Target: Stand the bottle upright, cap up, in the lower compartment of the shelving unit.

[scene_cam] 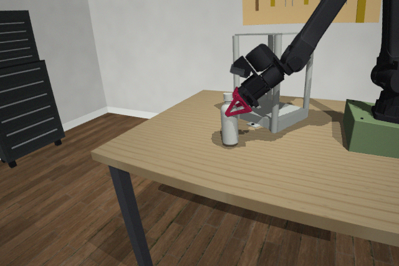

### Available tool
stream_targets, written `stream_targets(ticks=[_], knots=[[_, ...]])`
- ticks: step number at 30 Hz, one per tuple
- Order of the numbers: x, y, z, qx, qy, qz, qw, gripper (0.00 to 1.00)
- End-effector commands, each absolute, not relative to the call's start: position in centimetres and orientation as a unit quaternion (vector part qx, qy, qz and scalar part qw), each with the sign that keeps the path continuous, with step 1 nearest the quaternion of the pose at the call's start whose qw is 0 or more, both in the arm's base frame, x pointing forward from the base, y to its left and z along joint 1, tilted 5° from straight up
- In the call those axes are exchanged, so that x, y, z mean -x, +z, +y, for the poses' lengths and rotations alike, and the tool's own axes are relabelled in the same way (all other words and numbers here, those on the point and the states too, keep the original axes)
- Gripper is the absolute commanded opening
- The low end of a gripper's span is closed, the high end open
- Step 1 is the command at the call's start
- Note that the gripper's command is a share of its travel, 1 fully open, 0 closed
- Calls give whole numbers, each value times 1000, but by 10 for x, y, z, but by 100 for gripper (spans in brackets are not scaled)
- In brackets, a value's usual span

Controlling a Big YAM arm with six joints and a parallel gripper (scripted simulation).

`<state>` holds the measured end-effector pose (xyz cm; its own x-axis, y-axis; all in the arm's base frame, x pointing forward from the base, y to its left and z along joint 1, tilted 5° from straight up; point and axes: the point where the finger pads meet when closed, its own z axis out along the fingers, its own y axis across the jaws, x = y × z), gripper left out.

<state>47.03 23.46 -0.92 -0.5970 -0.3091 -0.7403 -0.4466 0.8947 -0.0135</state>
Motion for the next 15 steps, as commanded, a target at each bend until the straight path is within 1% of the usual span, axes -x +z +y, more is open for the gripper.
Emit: stream_targets(ticks=[1,15], knots=[[-503,42,262,208,103,866,442,41],[-506,46,264,208,105,863,449,41]])
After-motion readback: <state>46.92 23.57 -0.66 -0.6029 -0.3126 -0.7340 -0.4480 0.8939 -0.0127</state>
